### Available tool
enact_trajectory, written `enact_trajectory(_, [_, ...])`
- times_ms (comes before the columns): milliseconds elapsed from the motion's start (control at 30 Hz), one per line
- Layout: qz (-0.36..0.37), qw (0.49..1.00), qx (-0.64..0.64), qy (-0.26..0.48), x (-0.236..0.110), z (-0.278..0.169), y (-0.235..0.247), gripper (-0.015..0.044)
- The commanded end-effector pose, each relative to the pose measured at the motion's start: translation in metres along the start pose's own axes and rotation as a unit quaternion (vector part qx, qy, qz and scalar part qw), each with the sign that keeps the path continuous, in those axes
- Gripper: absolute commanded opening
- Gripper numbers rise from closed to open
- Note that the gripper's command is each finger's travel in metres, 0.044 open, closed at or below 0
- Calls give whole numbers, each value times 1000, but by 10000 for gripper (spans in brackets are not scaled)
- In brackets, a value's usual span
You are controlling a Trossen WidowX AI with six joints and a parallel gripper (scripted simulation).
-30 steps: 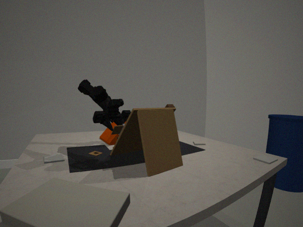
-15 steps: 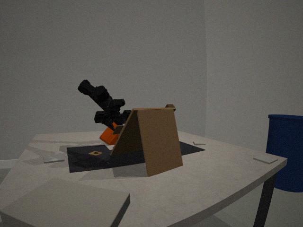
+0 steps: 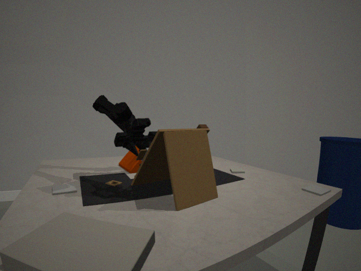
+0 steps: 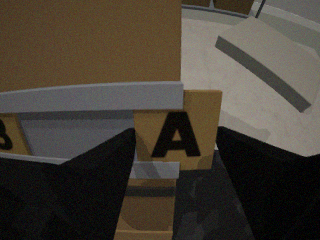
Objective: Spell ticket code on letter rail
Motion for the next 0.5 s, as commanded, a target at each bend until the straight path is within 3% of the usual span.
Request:
enact_trajectory(0, [0,1000,2,1,1,0,3,0])
enact_trajectory(467, [0,1000,2,1,1,0,10,0])
Point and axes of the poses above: the point midway between the two fingers, 35 mm back from their tips, its own x axis out along the fingers, its own y axis across the jaws, z = x × y, the point moved 5 cm from there along -x, back along the fingers, and after that the axes turned 4 degrees about -x, right-handed, at the moved point
